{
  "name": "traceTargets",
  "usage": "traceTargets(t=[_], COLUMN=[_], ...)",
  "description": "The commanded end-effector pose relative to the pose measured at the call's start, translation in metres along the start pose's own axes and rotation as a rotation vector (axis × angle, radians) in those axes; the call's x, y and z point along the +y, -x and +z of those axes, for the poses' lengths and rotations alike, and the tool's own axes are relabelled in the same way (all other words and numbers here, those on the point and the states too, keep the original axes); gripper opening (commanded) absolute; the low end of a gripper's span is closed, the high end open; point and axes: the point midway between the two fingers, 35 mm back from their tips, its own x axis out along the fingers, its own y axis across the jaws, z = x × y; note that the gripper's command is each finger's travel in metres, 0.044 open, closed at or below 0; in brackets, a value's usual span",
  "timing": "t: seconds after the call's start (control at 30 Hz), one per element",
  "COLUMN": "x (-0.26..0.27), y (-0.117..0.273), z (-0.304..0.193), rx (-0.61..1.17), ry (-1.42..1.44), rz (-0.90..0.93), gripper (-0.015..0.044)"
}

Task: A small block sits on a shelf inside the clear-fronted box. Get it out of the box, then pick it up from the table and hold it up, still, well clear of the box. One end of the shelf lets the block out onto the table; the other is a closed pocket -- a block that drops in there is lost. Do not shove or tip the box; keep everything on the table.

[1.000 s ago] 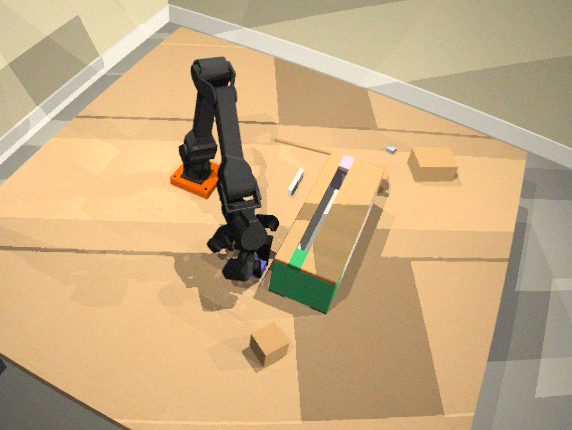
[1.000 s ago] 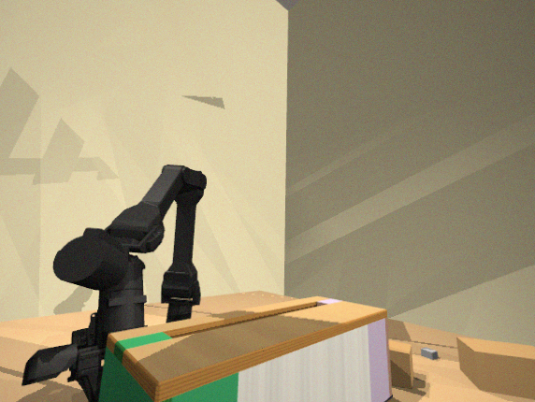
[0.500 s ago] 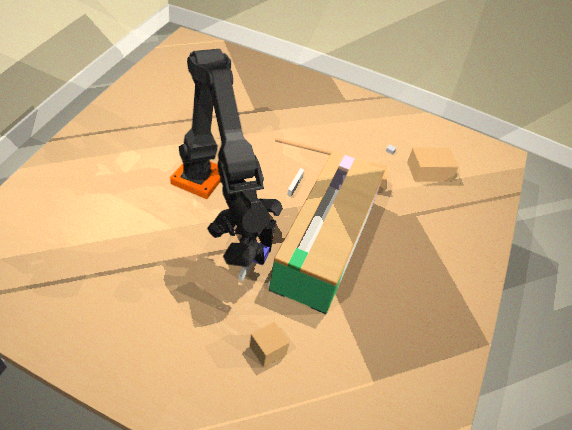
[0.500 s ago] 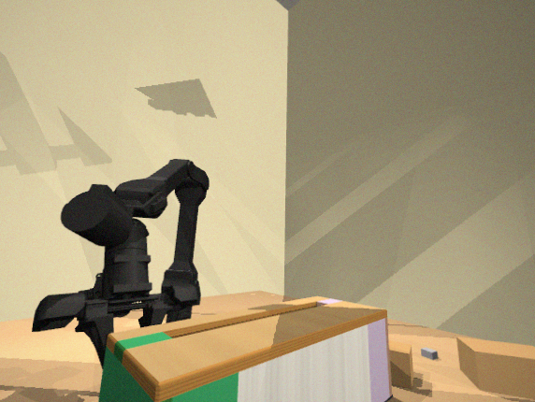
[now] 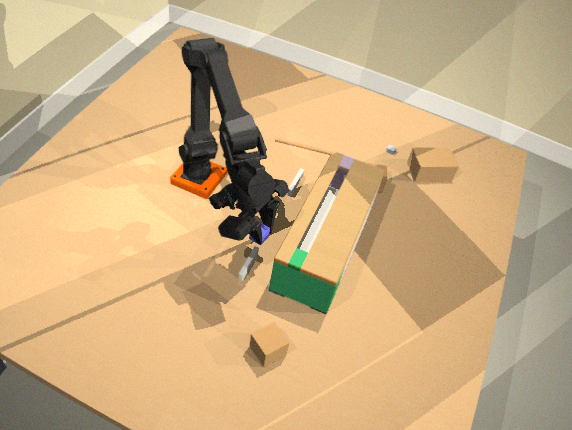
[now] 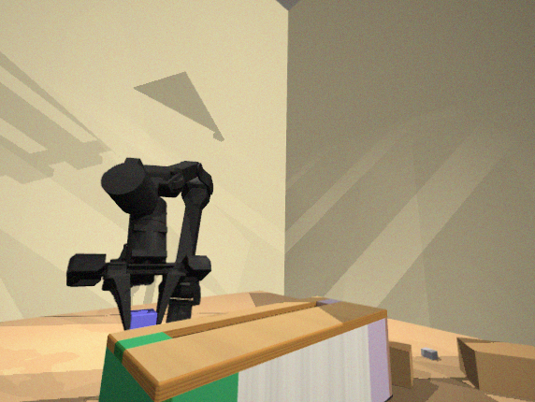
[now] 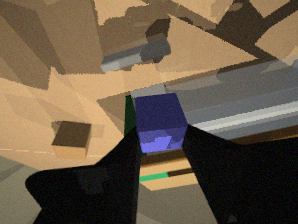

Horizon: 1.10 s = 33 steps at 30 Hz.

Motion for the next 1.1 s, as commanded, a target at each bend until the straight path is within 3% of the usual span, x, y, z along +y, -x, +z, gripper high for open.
traceTargets(t=[0.0, 0.5, 1.07], x=[-0.007, -0.031, -0.031], y=[0.018, 0.073, 0.073], z=[0.002, 0.016, 0.017], rx=[0.004, 0.067, 0.068], ry=[-0.081, -0.339, -0.342], rz=[0.041, 0.153, 0.154], gripper=[0.0, 0.0, 0.0])
